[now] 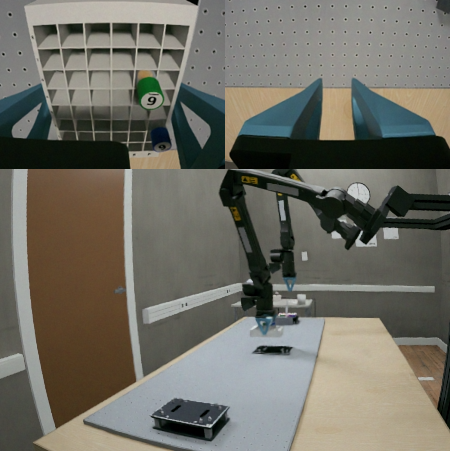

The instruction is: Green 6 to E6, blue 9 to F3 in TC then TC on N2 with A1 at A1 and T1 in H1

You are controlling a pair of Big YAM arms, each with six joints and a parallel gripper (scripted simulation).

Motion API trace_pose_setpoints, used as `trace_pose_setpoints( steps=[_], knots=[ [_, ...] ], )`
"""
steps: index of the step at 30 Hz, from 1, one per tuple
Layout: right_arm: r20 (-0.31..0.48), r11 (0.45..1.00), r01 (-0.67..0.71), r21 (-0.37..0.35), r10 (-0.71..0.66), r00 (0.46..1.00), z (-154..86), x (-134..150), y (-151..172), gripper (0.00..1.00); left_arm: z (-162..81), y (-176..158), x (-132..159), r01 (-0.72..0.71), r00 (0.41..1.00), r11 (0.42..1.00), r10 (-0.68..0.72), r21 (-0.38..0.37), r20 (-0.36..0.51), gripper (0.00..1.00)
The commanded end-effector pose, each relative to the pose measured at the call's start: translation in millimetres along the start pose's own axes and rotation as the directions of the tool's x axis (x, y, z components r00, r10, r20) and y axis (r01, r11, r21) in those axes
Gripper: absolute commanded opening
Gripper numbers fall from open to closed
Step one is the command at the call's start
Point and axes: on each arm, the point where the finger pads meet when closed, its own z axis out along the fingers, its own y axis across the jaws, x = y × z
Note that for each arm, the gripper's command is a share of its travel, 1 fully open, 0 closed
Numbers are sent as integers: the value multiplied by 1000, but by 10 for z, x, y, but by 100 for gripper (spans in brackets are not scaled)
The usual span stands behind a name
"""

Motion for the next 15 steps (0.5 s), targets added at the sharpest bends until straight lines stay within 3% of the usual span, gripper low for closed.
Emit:
trace_pose_setpoints(
  steps=[1,13,14,15],
  knots=[
    [7,1000,-7,2,7,1000,-11,-23,-5,24,-36,102,-72,0,1000,1000,0,0,15,0],
    [7,1000,-7,2,7,1000,-11,-23,-5,24,-74,227,-96,-4,1000,1000,4,7,19,0],
    [7,1000,-7,2,7,1000,-11,-23,-5,24,9,150,136,-34,999,999,34,8,-18,0],
    [7,1000,-7,2,7,1000,-11,-23,-5,24,13,255,46,-17,1000,1000,17,0,-6,0]
  ],
)
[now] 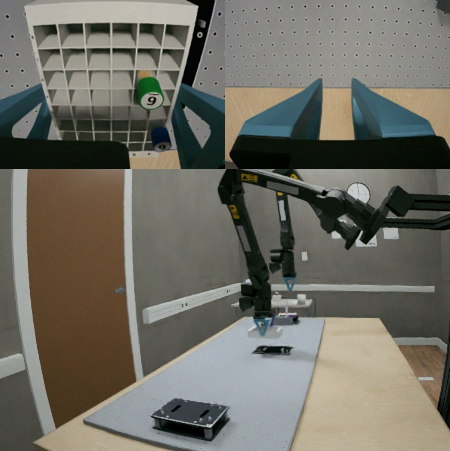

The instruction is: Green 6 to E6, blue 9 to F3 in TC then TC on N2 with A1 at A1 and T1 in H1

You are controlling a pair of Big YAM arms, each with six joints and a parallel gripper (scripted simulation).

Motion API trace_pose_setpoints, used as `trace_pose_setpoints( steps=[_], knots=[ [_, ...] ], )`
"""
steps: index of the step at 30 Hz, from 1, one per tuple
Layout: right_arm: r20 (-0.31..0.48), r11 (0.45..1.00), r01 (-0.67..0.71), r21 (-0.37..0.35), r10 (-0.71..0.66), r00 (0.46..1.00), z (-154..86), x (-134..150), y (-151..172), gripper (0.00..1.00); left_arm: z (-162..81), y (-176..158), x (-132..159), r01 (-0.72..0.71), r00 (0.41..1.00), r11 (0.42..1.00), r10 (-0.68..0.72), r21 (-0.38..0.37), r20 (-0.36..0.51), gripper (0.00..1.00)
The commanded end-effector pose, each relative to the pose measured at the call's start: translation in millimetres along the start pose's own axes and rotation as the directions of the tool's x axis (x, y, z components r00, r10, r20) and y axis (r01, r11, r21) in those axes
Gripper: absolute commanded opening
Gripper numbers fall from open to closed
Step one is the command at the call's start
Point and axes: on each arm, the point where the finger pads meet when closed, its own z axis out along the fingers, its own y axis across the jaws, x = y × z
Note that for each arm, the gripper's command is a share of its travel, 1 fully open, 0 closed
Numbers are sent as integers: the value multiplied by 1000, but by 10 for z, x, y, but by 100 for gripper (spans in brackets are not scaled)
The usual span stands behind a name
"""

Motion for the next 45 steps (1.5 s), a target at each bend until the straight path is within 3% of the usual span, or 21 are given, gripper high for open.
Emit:
trace_pose_setpoints(
  steps=[1,10,16,18,45],
  knots=[
    [7,1000,-7,2,7,1000,-11,-23,-5,24,-3,121,-21,-3,1000,1000,3,-5,5,0],
    [7,1000,-7,2,7,1000,-11,-23,-5,24,-44,274,-92,2,1000,1000,-2,-2,16,0],
    [7,1000,-7,2,7,1000,-11,-23,-5,24,5,280,49,-18,1000,1000,18,-1,-10,0],
    [7,1000,-7,2,7,1000,-11,-23,-5,24,-45,374,-99,2,1000,1000,-2,-3,16,0],
    [7,1000,-7,2,7,1000,-11,-23,-5,24,-38,760,-78,-6,1000,1000,6,-1,10,0]
  ],
)
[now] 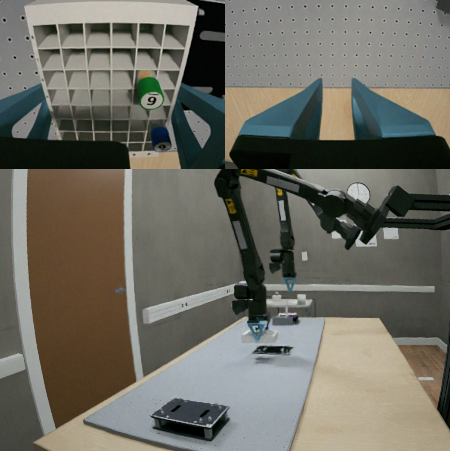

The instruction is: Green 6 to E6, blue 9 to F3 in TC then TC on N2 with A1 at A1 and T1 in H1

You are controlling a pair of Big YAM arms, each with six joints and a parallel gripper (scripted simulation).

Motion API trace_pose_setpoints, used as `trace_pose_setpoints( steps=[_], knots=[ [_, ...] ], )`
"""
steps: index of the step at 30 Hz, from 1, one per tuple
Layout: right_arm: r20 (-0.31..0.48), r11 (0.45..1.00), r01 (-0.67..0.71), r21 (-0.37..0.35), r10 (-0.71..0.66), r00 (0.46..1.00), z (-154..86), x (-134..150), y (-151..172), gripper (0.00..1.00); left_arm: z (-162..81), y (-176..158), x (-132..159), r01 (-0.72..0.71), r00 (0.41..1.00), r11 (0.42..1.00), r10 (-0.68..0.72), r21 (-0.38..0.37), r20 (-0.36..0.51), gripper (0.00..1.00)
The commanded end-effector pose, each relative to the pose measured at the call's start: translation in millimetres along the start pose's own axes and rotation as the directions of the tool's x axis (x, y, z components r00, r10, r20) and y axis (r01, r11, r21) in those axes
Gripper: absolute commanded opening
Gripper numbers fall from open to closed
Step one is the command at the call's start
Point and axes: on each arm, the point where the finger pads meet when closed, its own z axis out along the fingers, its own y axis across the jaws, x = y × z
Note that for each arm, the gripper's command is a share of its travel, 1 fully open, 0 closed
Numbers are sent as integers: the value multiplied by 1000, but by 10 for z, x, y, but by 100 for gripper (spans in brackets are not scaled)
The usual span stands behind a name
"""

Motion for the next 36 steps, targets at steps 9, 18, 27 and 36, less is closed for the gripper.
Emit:
trace_pose_setpoints(
  steps=[9,18,27,36],
  knots=[
    [7,1000,-7,2,7,1000,-11,-23,-5,24,-64,201,-84,-3,1000,1000,3,0,17,0],
    [7,1000,-7,2,7,1000,-11,-23,-5,24,-74,322,-88,-7,1000,1000,7,4,18,0],
    [7,1000,-7,2,7,1000,-11,-23,-5,24,-66,466,-96,-5,1000,1000,5,0,18,0],
    [7,1000,-7,2,7,1000,-11,-23,-5,24,-74,591,-101,-8,1000,1000,8,2,19,0]
  ],
)
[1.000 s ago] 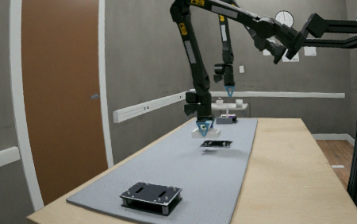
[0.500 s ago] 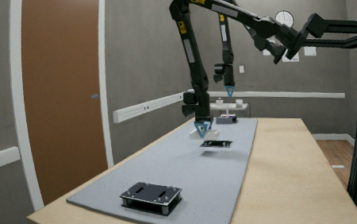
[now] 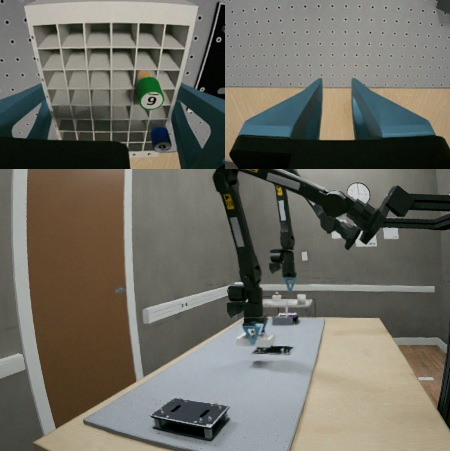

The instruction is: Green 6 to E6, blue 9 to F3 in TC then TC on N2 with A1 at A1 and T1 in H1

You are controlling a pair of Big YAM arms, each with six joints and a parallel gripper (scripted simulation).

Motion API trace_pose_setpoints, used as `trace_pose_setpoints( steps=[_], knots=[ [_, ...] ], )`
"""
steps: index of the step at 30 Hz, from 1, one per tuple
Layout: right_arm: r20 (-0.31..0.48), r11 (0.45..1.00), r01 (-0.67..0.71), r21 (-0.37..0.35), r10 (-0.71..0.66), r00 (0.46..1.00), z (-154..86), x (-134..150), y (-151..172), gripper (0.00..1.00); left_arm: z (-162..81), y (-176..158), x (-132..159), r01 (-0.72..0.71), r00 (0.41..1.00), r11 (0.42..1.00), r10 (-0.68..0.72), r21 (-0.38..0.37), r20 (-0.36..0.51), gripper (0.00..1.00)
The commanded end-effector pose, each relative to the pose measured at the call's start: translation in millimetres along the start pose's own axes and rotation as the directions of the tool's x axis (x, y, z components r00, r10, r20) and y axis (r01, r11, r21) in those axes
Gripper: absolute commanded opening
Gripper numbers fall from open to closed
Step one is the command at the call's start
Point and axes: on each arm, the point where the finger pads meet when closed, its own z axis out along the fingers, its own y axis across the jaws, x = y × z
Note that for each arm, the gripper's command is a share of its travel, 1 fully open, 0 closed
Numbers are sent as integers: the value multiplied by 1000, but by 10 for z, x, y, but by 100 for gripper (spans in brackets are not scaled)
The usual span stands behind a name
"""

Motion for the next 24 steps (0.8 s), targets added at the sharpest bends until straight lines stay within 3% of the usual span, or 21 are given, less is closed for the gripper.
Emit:
trace_pose_setpoints(
  steps=[1,3,6,19,20,24],
  knots=[
    [7,1000,-7,2,7,1000,-11,-23,-5,24,-78,58,-78,-6,1000,1000,6,3,21,0],
    [7,1000,-7,2,7,1000,-11,-23,-5,24,-20,-35,65,-25,1000,1000,25,13,-5,0],
    [7,1000,-7,2,7,1000,-11,-23,-5,24,-72,148,-82,-4,1000,1000,4,-1,21,0],
    [7,1000,-7,2,7,1000,-11,-23,-5,24,-77,314,-89,-7,1000,1000,7,1,21,0],
    [7,1000,-7,2,7,1000,-11,-23,-5,24,-14,194,61,-28,1000,999,28,15,-6,0],
    [7,1000,-7,2,7,1000,-11,-23,-5,24,-74,413,-95,-6,1000,1000,6,-1,21,0]
  ],
)
